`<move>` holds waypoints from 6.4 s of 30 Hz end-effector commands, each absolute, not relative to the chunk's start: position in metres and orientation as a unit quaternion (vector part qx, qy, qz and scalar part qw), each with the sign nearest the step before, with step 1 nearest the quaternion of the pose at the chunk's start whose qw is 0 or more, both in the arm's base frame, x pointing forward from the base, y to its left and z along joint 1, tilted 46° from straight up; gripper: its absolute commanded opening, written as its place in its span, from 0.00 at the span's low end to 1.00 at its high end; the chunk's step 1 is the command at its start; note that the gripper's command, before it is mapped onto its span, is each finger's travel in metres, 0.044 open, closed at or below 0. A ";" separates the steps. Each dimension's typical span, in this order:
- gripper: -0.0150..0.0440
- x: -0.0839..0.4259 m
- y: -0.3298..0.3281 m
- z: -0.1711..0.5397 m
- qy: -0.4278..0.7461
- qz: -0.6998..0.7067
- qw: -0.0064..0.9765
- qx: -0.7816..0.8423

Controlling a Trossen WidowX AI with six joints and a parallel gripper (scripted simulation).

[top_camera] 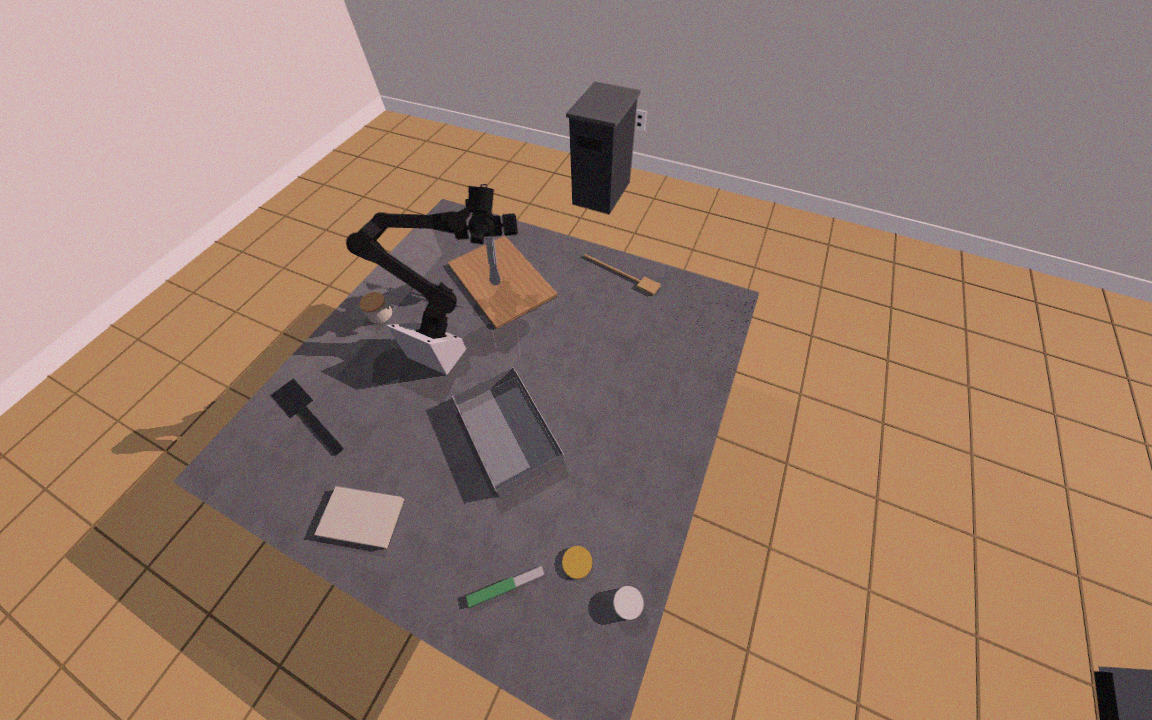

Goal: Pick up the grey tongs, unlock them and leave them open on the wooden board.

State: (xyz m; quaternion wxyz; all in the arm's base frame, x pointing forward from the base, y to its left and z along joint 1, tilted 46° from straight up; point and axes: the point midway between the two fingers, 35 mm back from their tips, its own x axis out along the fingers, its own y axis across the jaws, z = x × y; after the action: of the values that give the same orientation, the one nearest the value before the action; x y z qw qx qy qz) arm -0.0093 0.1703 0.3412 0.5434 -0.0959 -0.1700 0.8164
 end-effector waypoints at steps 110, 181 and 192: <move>0.00 -0.020 0.202 0.342 0.070 0.704 0.568 -0.419; 0.00 -0.022 0.281 0.274 0.070 0.705 0.568 -0.419; 0.04 -0.021 0.287 0.268 0.070 0.704 0.570 -0.418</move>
State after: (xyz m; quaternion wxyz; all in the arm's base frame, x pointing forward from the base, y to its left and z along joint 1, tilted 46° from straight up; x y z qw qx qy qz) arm -0.0208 0.2866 0.2674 0.5697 -0.4183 0.0705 0.7039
